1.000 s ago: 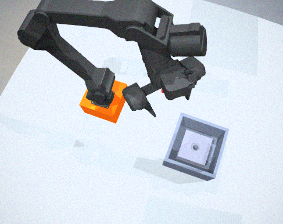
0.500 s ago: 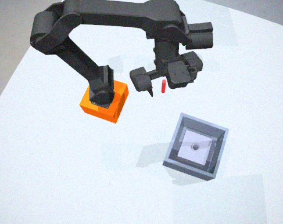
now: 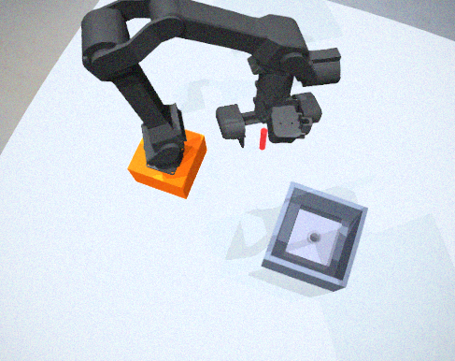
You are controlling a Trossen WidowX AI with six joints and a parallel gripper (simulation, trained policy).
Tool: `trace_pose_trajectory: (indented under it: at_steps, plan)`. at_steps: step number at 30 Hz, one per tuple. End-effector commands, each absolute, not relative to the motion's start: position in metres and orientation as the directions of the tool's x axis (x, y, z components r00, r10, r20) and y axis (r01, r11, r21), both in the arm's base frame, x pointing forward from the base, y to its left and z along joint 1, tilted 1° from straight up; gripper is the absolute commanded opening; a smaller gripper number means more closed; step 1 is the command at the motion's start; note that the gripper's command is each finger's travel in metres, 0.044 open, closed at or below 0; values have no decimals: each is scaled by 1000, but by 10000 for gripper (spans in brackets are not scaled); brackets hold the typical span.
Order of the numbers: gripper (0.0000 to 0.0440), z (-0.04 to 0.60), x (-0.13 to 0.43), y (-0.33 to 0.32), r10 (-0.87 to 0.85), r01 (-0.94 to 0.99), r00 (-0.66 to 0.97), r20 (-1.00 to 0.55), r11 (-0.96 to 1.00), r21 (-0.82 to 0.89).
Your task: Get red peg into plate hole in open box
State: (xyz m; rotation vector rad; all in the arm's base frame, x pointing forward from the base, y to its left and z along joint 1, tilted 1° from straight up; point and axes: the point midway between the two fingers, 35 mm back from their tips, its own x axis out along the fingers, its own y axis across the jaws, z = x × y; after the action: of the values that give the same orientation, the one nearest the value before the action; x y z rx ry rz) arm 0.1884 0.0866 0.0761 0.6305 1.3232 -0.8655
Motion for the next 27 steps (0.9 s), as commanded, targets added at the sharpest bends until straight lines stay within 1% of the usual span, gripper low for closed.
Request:
trace_pose_trajectory:
  at_steps: [1, 11, 14, 16, 18, 27]
  plan:
    - [440, 57, 188, 93, -166, 841, 18, -986, 536, -75]
    - [439, 10, 193, 109, -110, 854, 74, -991, 521, 6]
    - [424, 1, 192, 112, -98, 857, 80, -992, 514, 18]
    - [389, -4, 190, 113, -93, 862, 75, -993, 507, 17]
    - [346, -8, 187, 113, -89, 867, 63, -994, 498, 10]
    - [113, -10, 184, 117, -45, 867, 10, -999, 498, -14]
